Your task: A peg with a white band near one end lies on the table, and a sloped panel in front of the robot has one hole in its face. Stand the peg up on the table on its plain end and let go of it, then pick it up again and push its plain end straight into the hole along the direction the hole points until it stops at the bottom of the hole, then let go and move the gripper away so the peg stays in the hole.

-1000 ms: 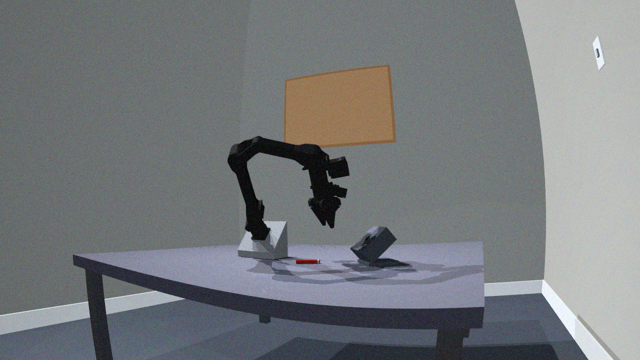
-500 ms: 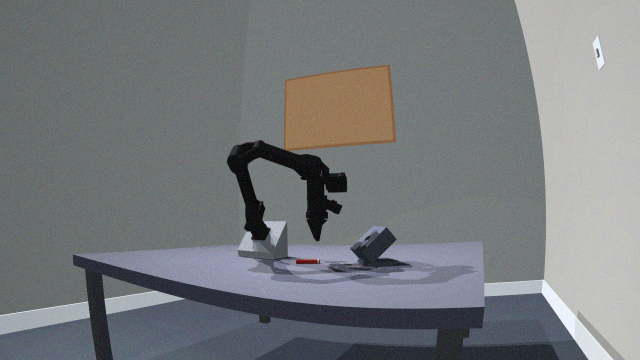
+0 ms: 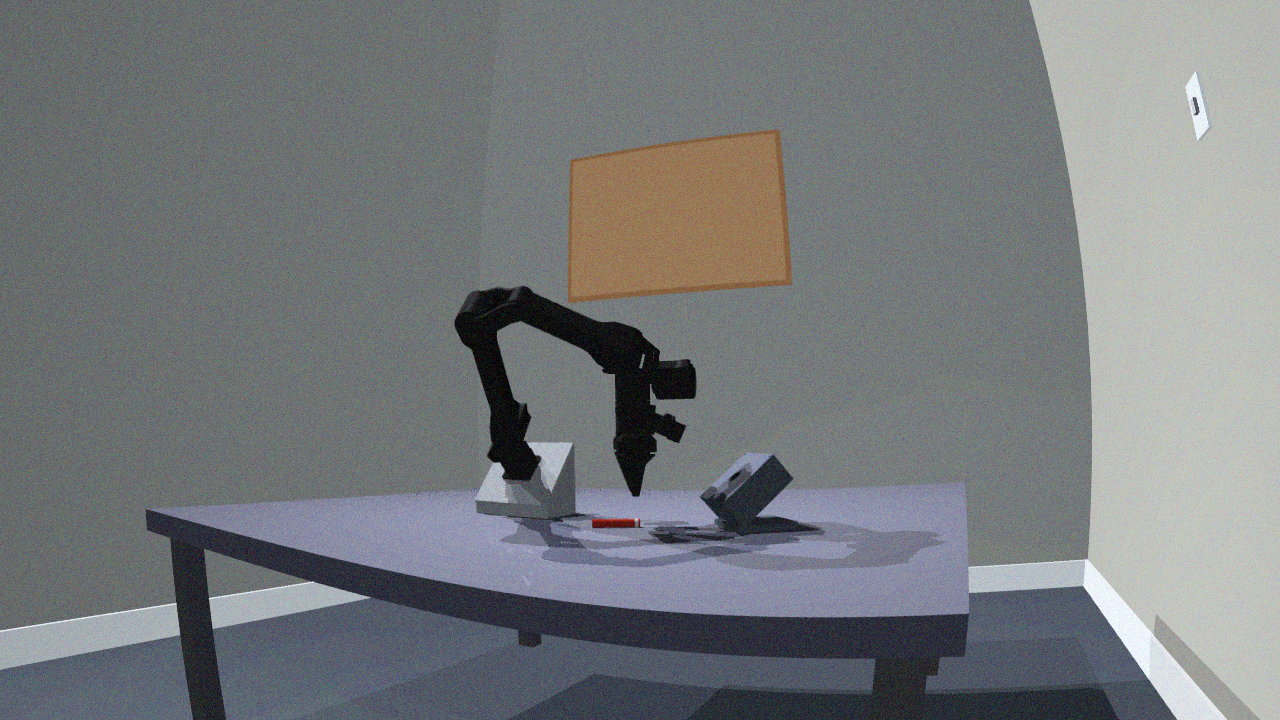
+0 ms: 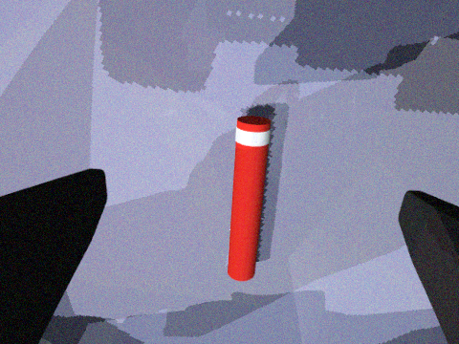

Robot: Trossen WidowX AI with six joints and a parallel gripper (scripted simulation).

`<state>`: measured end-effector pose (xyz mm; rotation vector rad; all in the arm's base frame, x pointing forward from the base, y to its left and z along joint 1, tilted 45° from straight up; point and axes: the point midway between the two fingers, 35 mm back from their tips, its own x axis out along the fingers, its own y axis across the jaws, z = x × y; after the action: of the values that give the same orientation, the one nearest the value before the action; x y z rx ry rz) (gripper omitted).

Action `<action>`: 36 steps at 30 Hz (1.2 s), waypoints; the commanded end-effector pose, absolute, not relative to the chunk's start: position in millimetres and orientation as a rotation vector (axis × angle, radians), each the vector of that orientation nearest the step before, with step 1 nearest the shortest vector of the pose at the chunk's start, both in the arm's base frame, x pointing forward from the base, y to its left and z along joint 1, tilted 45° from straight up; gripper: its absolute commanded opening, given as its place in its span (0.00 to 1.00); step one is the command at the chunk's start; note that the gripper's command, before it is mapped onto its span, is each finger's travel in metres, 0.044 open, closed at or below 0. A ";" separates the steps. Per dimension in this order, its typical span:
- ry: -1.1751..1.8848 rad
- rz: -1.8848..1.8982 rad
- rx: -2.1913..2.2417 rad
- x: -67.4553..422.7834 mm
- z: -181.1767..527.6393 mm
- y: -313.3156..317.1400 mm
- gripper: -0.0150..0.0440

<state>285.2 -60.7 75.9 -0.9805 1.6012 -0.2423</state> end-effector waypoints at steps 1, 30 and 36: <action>1.605 -0.241 -0.988 284.8 70.5 -65.9 1.00; 1.605 -0.247 -0.992 283.7 40.1 -98.7 1.00; 1.605 -0.247 -0.992 283.6 40.0 -98.9 0.78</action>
<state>284.3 -97.9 40.7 -0.9864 1.6024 -0.2471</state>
